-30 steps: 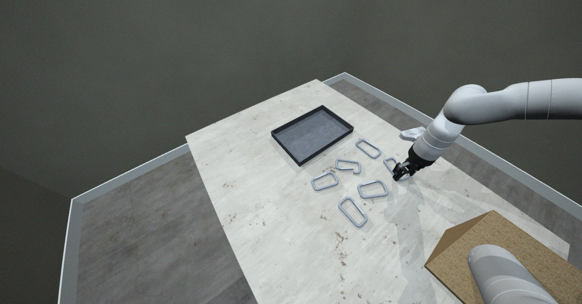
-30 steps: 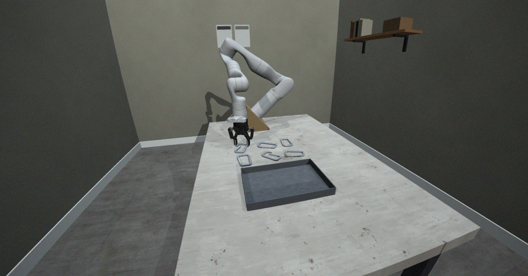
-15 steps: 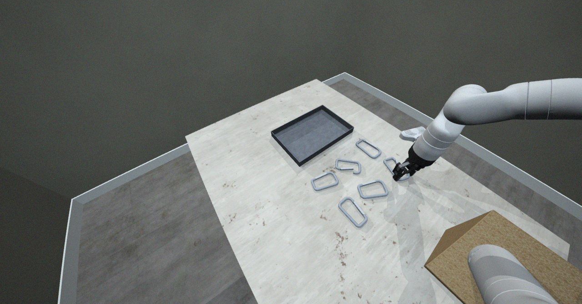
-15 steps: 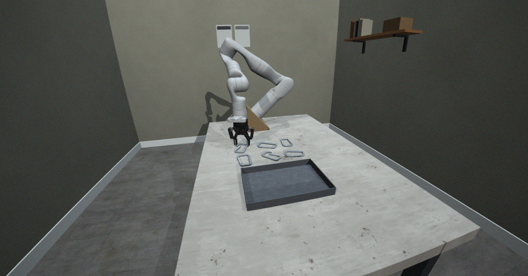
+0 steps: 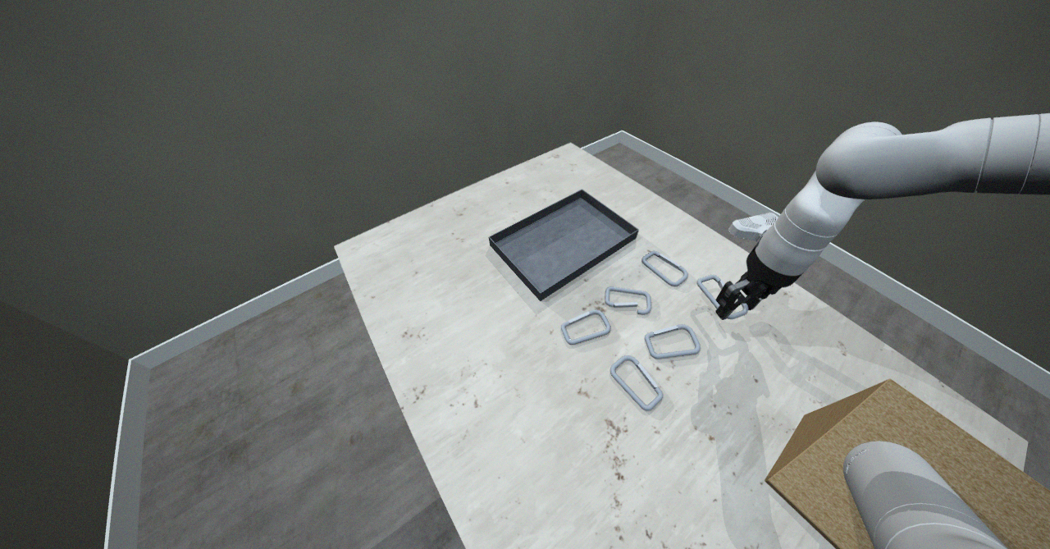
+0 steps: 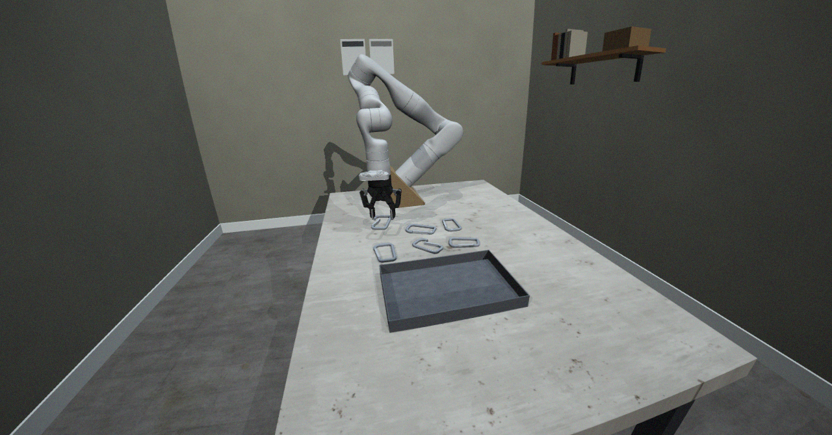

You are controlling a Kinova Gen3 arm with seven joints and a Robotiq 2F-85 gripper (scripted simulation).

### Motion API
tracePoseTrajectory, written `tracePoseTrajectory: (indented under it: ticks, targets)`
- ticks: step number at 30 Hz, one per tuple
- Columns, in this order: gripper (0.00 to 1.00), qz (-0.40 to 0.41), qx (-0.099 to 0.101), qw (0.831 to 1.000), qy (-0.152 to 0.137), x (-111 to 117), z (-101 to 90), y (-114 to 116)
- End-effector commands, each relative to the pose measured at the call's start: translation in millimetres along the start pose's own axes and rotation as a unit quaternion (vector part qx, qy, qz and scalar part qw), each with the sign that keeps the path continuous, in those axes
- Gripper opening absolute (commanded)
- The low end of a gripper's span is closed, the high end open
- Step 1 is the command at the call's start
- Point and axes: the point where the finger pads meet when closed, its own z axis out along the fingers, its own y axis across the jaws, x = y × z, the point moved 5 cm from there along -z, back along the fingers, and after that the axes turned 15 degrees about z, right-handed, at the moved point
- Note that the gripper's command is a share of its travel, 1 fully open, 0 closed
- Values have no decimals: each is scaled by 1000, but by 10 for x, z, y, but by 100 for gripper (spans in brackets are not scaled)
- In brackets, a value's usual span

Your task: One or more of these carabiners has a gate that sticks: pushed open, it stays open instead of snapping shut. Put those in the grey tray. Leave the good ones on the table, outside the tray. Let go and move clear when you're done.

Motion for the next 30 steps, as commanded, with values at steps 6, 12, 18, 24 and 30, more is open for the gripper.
tracePoseTrajectory:
  ticks: [6,12,18,24,30]
  targets:
    - [0,5,-5,1000,9,38,-101,51]
    - [0,4,-4,1000,8,29,-441,42]
    - [0,4,-4,1000,8,29,-441,42]
    - [0,4,-4,1000,8,29,-441,42]
    - [0,4,-4,1000,8,558,-444,-503]
